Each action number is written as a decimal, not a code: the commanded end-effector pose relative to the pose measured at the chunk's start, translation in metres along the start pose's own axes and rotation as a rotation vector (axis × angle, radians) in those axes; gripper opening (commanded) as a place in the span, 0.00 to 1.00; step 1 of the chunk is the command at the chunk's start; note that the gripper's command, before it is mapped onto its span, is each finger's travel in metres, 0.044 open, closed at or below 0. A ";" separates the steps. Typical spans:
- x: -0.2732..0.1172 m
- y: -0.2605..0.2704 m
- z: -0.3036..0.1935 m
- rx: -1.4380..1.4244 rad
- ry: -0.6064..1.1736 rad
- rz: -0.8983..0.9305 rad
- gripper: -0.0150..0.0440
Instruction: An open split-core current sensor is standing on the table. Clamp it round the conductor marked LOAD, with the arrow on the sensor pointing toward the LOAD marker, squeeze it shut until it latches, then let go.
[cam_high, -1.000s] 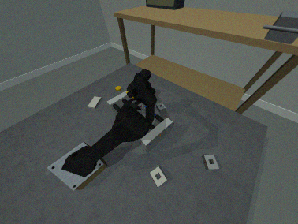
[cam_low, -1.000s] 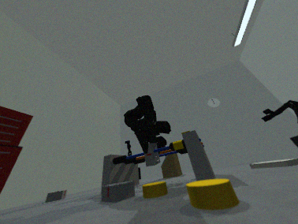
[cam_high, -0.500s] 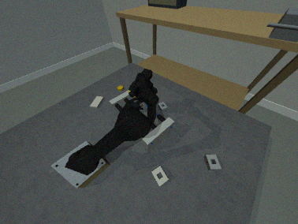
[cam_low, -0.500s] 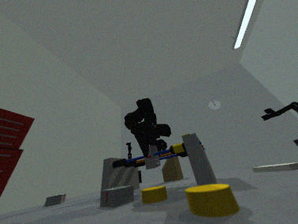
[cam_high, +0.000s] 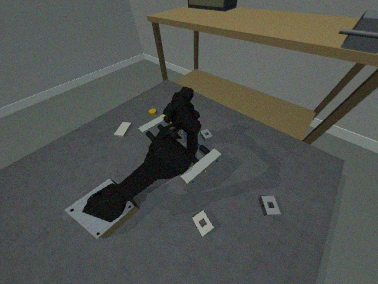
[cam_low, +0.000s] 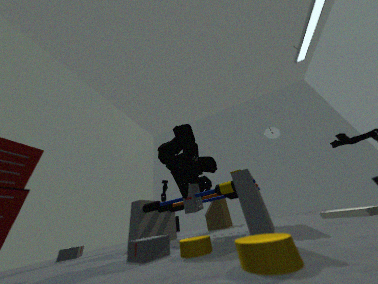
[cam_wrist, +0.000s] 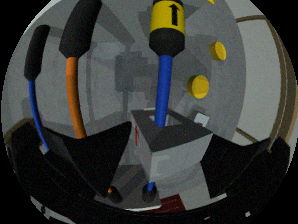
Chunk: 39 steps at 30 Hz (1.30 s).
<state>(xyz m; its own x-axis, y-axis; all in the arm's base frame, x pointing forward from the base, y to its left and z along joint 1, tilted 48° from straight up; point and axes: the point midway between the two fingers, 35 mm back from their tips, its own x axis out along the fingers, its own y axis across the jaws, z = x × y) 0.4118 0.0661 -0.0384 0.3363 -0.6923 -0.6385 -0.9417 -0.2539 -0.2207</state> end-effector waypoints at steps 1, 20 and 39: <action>0.000 0.000 0.000 0.000 0.000 0.001 0.25; -0.002 0.009 0.000 -0.002 0.001 -0.165 0.25; 0.002 0.010 0.001 0.004 -0.002 -0.164 0.34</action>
<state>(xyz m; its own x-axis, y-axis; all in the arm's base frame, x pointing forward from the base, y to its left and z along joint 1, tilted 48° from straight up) 0.4035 0.0625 -0.0426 0.4854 -0.6407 -0.5948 -0.8742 -0.3611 -0.3245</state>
